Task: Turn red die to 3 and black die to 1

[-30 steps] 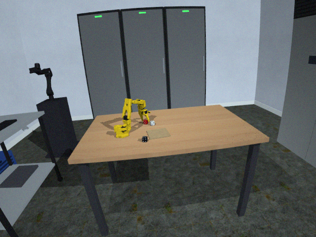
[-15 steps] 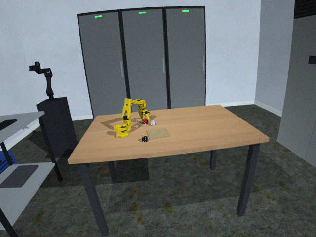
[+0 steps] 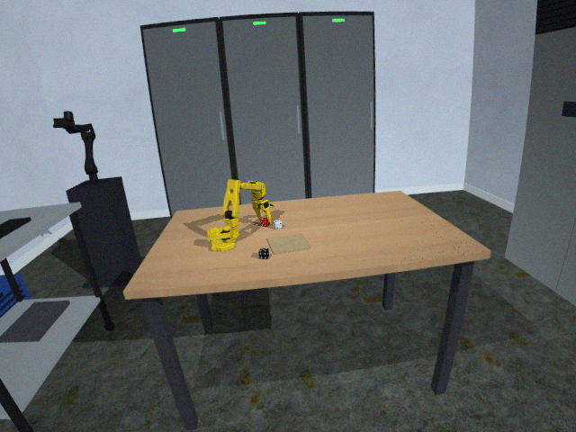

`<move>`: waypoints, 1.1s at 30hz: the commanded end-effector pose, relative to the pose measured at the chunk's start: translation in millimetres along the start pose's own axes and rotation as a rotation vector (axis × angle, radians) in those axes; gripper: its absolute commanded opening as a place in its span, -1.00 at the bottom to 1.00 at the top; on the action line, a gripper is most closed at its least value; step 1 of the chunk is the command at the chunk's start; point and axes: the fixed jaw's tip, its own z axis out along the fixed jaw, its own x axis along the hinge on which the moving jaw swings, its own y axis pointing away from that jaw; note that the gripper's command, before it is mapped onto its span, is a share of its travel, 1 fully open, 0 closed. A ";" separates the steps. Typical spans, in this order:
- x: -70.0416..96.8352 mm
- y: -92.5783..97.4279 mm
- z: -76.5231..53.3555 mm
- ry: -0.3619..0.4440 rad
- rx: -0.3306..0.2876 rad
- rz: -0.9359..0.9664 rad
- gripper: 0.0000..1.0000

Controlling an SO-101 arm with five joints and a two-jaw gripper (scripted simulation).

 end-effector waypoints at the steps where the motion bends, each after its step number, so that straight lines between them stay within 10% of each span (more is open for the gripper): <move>1: -3.4 -2.7 -4.4 -0.030 -0.001 0.001 -0.47; 33: -3.4 -9.1 -4.4 -0.030 0.000 0.001 -0.72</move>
